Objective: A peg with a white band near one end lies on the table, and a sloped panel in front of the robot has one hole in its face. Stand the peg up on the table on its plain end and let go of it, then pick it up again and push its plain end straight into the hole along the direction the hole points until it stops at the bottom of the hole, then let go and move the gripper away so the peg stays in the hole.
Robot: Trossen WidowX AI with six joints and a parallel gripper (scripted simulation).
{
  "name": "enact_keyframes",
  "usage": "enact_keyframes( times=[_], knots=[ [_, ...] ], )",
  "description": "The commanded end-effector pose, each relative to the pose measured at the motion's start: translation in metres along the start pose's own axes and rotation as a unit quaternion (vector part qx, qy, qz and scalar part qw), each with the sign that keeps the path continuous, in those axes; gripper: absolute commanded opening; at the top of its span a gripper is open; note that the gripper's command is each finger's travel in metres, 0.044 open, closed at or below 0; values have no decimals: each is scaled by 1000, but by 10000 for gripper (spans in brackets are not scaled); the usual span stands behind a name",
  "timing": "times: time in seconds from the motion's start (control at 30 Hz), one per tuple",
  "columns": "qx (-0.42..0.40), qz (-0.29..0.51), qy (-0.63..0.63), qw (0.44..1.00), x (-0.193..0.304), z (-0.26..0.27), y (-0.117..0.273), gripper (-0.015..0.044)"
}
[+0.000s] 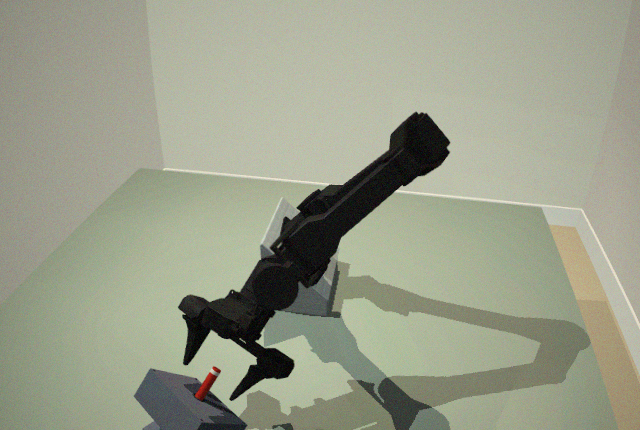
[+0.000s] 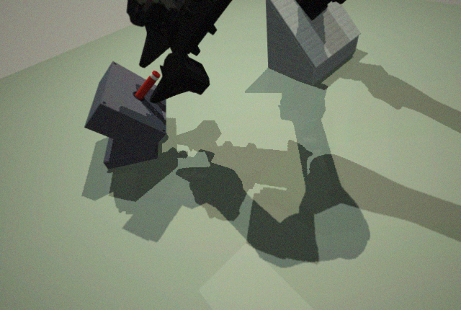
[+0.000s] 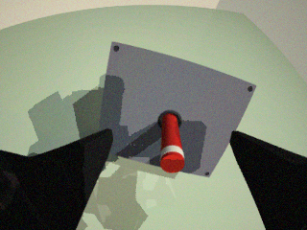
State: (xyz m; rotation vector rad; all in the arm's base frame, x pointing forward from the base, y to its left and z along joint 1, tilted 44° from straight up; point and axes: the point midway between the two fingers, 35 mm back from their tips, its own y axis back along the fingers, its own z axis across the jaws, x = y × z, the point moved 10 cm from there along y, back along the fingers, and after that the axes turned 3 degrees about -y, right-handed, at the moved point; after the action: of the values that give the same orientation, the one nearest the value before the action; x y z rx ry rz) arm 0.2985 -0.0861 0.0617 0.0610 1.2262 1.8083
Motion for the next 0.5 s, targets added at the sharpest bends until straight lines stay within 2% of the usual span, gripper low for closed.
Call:
enact_keyframes(
  times=[0.0, 0.47],
  knots=[
    [-2, -1, 1, 1000, -1, 0, 6, 440],
    [-1, -2, 1, 1000, -3, 1, 21, 440]
  ],
)
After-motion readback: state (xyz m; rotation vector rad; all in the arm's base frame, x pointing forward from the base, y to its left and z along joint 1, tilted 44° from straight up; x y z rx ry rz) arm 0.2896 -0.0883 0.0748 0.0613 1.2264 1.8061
